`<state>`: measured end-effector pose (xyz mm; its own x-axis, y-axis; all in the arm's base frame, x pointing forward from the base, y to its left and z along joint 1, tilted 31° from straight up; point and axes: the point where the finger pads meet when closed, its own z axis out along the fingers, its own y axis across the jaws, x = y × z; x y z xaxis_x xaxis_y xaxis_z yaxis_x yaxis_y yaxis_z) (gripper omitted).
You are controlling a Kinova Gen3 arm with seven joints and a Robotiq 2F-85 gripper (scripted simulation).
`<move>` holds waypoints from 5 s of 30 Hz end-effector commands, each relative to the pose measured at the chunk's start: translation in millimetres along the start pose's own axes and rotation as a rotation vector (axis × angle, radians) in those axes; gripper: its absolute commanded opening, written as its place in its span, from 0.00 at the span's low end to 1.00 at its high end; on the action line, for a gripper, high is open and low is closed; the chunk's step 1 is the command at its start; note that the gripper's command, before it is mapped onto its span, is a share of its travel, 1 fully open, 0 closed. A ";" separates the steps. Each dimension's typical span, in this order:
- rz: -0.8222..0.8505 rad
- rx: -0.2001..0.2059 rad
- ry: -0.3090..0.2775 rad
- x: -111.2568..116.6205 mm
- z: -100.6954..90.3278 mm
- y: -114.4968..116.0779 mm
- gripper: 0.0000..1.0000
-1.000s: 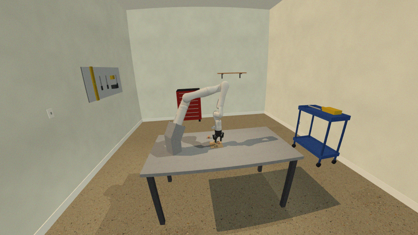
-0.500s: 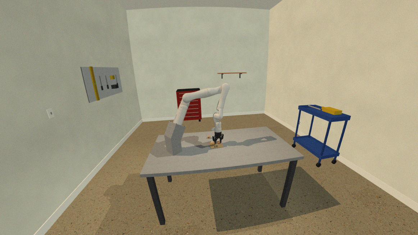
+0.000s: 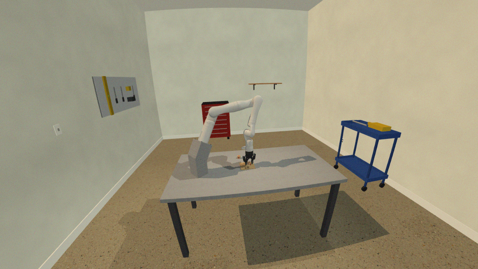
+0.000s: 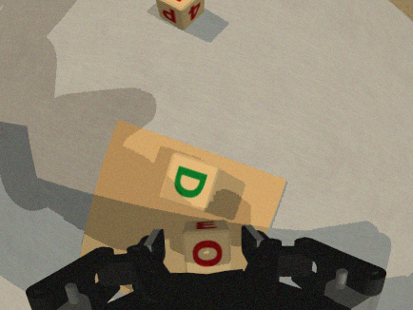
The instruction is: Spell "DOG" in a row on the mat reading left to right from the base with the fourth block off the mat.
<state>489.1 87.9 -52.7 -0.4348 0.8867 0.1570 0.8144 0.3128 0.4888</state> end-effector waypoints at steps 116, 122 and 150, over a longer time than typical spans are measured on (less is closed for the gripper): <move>-0.008 -0.006 -0.003 0.0 -100.3 1.9 0.26; -0.019 -0.008 -0.001 0.6 -100.2 2.1 0.26; -0.300 -0.005 -0.001 0.7 -98.1 -3.0 0.26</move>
<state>450.6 50.6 30.6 -0.6232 0.7817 0.0242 0.6793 0.5257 0.5120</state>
